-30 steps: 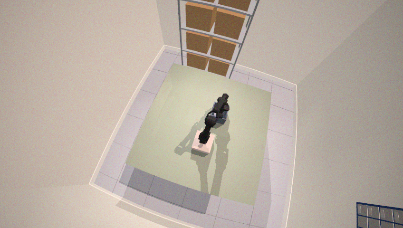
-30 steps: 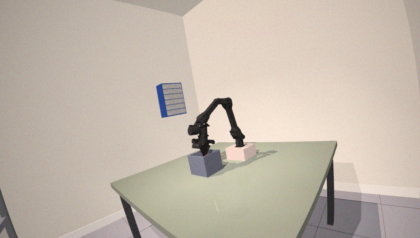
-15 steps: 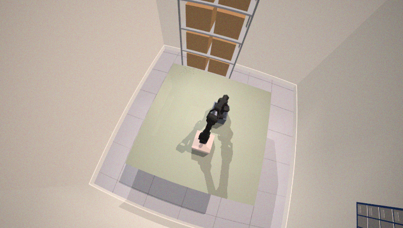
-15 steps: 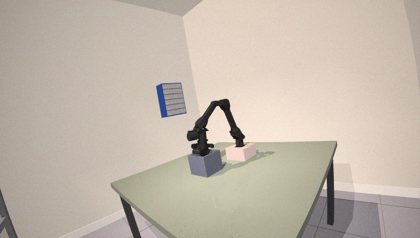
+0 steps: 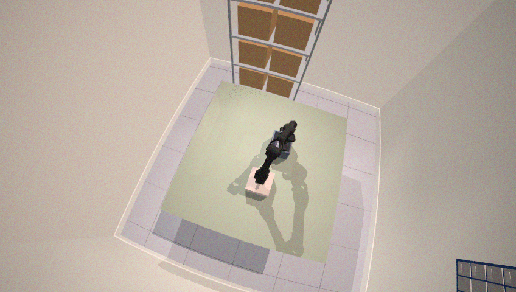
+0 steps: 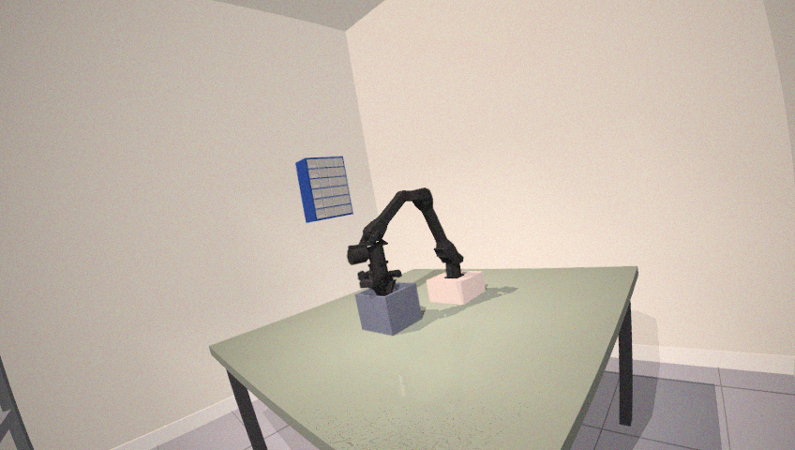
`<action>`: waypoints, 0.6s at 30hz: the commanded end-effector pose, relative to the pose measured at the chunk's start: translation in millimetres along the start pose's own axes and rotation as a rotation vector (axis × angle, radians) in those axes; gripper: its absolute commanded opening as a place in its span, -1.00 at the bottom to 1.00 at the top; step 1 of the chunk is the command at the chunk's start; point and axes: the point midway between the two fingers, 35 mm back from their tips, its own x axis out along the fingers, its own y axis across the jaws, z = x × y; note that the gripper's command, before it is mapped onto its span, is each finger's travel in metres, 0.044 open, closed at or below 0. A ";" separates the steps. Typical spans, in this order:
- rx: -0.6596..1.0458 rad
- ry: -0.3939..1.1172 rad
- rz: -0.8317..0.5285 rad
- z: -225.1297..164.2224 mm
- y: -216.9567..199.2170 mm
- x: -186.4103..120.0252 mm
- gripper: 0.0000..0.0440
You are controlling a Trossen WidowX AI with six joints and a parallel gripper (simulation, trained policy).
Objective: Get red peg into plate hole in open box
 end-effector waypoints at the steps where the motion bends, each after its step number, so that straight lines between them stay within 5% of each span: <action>1: 0.001 0.046 0.007 0.0 1.2 -3.3 -0.19; 18: 0.014 0.127 0.084 12.9 9.3 -33.1 0.02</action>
